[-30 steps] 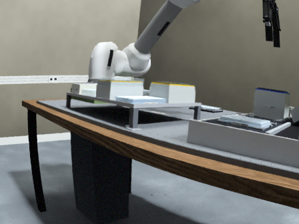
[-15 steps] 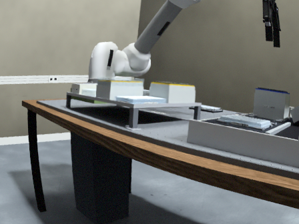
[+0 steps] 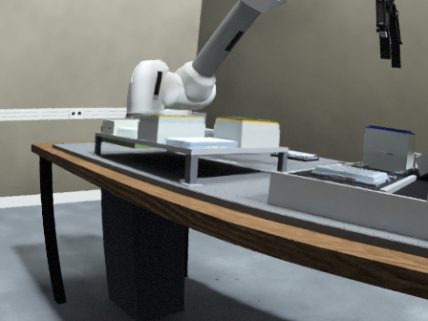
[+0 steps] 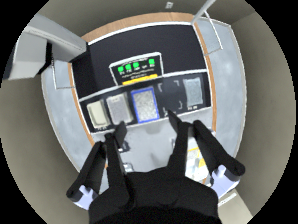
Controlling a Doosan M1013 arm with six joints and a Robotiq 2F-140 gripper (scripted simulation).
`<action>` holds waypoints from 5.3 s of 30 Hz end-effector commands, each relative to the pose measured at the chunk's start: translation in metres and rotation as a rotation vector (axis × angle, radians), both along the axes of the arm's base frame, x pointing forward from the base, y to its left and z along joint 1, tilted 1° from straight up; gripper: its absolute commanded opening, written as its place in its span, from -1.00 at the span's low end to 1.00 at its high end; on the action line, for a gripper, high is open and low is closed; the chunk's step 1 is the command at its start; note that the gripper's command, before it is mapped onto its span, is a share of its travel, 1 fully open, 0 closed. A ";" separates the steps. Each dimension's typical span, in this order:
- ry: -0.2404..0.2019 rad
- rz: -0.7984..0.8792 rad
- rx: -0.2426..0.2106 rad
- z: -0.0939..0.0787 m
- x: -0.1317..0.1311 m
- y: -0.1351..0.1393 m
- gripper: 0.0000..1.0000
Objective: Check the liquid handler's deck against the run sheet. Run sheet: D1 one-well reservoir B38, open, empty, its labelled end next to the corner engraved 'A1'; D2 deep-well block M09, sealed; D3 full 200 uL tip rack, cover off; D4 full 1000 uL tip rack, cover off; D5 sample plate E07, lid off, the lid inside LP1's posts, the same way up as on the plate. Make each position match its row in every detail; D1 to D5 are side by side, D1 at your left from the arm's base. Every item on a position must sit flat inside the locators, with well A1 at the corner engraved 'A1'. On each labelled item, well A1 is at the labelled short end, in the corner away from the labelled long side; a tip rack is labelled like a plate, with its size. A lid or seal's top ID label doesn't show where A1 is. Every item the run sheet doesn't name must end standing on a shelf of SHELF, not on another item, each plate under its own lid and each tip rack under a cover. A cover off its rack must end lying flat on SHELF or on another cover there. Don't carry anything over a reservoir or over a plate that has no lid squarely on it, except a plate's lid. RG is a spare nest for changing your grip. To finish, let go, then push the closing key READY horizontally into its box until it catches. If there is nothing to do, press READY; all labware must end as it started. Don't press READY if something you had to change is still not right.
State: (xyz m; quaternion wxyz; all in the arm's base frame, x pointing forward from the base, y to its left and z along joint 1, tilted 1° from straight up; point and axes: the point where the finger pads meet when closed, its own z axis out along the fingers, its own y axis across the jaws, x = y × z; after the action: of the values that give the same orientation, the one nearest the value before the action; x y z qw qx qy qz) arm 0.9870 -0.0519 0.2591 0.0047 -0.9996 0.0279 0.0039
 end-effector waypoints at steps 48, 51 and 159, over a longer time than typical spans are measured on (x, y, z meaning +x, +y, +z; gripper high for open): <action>0.000 0.000 0.003 -0.032 0.001 0.007 0.32; 0.001 0.000 0.003 -0.037 0.001 0.007 0.32; 0.002 0.000 0.004 -0.198 -0.001 0.009 0.32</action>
State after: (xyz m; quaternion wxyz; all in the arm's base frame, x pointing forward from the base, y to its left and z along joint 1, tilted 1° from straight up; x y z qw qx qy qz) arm 0.9855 -0.0476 0.0708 0.0046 -0.9996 0.0279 0.0055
